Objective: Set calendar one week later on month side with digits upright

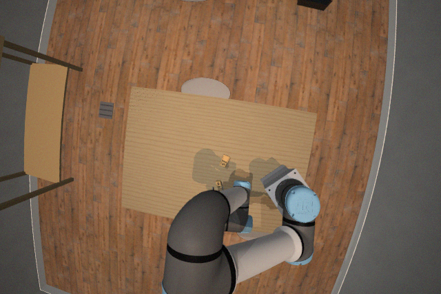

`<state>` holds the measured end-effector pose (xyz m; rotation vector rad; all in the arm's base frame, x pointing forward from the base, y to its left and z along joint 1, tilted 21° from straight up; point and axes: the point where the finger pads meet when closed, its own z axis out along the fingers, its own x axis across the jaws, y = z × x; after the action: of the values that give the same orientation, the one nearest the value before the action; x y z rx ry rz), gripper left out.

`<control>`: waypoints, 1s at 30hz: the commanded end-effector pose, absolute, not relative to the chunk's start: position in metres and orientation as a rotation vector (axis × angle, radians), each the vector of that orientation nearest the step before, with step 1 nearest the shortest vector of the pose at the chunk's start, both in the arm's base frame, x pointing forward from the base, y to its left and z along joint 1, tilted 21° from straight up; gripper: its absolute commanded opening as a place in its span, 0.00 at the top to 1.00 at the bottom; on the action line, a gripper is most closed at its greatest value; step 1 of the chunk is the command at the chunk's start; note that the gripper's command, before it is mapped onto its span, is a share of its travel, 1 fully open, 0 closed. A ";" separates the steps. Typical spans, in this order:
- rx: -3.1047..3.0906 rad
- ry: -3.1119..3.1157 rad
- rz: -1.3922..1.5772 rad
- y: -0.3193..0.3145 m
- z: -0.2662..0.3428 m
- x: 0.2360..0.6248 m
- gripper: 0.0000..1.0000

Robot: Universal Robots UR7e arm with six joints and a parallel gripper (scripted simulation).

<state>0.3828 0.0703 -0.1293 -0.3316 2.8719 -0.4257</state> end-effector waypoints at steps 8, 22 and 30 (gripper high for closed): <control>0.030 2.863 -0.377 0.065 -0.129 0.378 0.00; 0.489 2.789 -0.308 0.061 -0.131 0.372 0.00; 0.702 2.730 -0.273 0.060 -0.132 0.370 0.00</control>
<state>0.3715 0.0611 -0.1323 0.5844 2.7652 -0.2939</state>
